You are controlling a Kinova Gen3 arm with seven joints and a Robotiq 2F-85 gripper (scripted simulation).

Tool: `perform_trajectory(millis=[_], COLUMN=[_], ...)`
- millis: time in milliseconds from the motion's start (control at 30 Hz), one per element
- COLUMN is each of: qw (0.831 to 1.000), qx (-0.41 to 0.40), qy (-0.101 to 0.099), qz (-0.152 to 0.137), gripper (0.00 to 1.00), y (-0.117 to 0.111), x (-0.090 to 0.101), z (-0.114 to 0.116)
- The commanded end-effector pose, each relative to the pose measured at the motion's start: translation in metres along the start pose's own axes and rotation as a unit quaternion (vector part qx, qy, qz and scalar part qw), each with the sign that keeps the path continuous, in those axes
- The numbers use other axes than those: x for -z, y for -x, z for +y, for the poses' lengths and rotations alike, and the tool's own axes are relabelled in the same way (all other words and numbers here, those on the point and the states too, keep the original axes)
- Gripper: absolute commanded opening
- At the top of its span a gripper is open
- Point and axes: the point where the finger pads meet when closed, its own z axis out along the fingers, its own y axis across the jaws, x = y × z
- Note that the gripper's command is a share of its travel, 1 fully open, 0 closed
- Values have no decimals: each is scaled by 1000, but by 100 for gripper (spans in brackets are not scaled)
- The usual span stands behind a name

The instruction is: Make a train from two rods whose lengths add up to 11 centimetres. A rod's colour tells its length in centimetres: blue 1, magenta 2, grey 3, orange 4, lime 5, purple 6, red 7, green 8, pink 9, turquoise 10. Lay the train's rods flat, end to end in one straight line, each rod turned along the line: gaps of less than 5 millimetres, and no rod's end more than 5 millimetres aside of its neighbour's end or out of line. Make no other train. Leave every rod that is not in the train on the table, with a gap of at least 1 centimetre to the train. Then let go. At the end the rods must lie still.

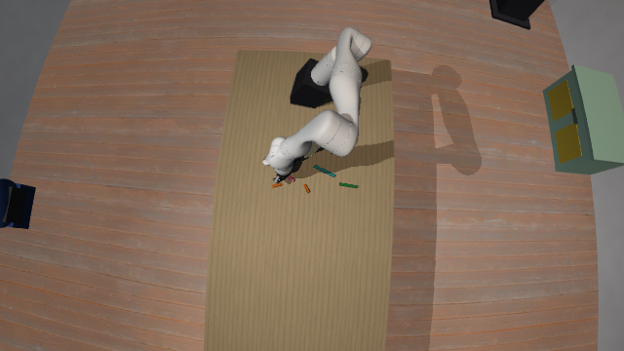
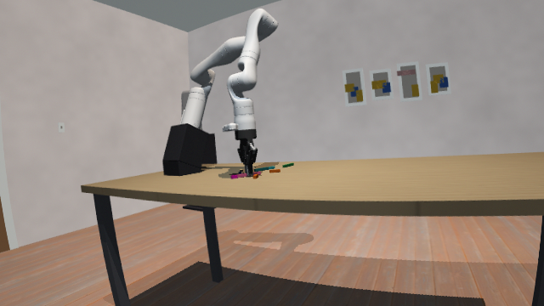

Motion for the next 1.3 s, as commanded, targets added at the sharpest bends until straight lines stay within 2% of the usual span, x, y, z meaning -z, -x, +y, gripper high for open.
perform_trajectory(millis=[0,1067,1100,1233,1267], qw=[1000,1000,1000,1000,1000], qx=[1,1,1,1,1], qy=[-5,-5,-5,-5,-5], qz=[1,1,1,1,1], gripper=[5,5,8,8,12], y=[-2,-2,-2,-2,-2], x=[0,0,0,0,0], z=[-4,-4,-4,-4,-4])
